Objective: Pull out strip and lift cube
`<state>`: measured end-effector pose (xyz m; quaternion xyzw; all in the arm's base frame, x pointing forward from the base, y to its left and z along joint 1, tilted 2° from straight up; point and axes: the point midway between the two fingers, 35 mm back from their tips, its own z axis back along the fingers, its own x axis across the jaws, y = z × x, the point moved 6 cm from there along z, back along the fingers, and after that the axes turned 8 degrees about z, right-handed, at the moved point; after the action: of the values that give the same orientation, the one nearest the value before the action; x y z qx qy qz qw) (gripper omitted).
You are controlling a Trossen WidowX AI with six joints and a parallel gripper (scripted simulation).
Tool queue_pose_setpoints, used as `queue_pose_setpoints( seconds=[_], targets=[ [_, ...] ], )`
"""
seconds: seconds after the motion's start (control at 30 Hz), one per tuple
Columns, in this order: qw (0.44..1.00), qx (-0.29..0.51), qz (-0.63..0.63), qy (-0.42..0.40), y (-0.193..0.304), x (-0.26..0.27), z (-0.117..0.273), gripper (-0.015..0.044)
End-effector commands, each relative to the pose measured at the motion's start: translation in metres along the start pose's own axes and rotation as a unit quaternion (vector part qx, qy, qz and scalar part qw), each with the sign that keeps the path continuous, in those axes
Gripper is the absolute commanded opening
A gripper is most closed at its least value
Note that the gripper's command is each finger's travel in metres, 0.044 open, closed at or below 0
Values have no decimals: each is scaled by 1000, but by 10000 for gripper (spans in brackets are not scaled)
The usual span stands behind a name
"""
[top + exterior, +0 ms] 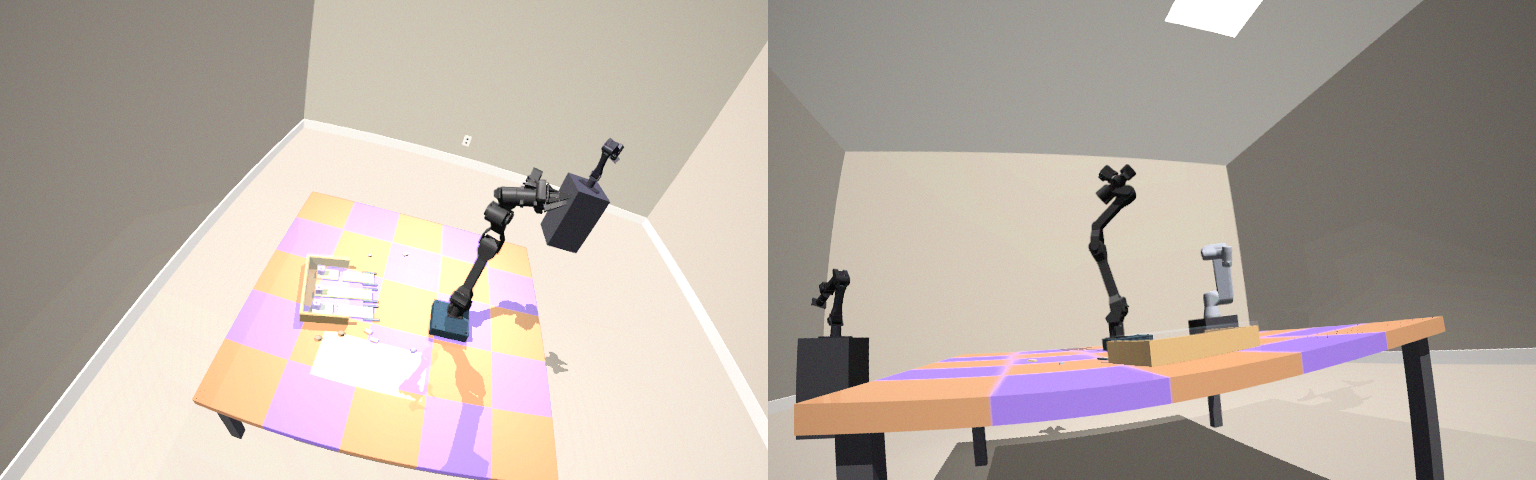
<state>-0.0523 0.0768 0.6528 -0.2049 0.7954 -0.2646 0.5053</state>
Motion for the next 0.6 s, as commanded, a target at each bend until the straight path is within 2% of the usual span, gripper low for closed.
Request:
queue_pose_setpoints(
  seconds=[0.0, 0.3, 0.57],
  targets=[
    [1000, 0, -1, 3, 1, -1, 0, 400],
    [986, -4, -27, 163, 30, -47, 34, 400],
    [937, 17, -35, 347, 63, -81, 93, 400]
  ],
)
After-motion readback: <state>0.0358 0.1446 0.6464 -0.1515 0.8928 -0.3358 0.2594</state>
